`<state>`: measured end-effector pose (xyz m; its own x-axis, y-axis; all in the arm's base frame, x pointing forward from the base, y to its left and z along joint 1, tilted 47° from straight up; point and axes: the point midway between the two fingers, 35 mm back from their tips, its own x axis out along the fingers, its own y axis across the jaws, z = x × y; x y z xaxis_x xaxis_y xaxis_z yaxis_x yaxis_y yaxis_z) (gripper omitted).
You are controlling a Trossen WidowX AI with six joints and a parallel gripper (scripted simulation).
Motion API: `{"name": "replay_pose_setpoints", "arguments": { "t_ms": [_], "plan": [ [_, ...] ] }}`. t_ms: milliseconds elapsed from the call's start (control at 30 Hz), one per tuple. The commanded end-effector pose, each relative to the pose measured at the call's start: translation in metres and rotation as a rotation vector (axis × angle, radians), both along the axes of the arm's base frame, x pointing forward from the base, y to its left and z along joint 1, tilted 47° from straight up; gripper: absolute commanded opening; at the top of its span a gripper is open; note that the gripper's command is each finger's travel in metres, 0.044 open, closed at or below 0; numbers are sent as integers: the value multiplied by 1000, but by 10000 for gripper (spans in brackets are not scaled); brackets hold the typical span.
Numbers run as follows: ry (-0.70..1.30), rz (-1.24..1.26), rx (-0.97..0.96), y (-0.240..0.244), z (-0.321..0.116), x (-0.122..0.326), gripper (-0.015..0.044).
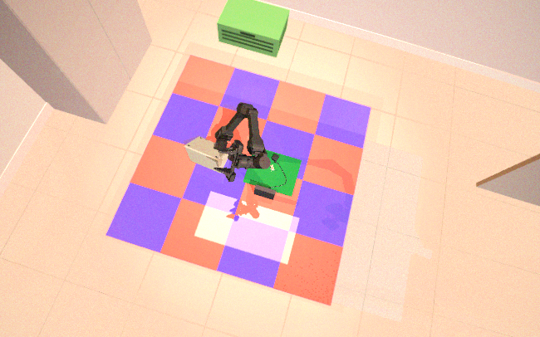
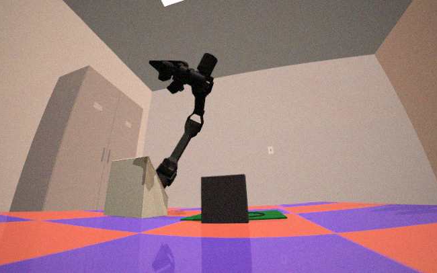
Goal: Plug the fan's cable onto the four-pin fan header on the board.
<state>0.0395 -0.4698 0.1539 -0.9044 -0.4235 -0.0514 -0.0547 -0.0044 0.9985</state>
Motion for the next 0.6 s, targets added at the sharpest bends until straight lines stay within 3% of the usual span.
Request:
{"name": "replay_pose_setpoints", "arguments": {
  "t_ms": [0,100,200,400,567],
  "plan": [
    [0,0,0,0,0,0,426],
    [0,0,0,0,0,0,440],
    [-43,77,99,0,-13,15,361],
    [-191,400,504,19,-66,81,210],
    [-291,681,836,59,-104,138,210]
  ]
}}
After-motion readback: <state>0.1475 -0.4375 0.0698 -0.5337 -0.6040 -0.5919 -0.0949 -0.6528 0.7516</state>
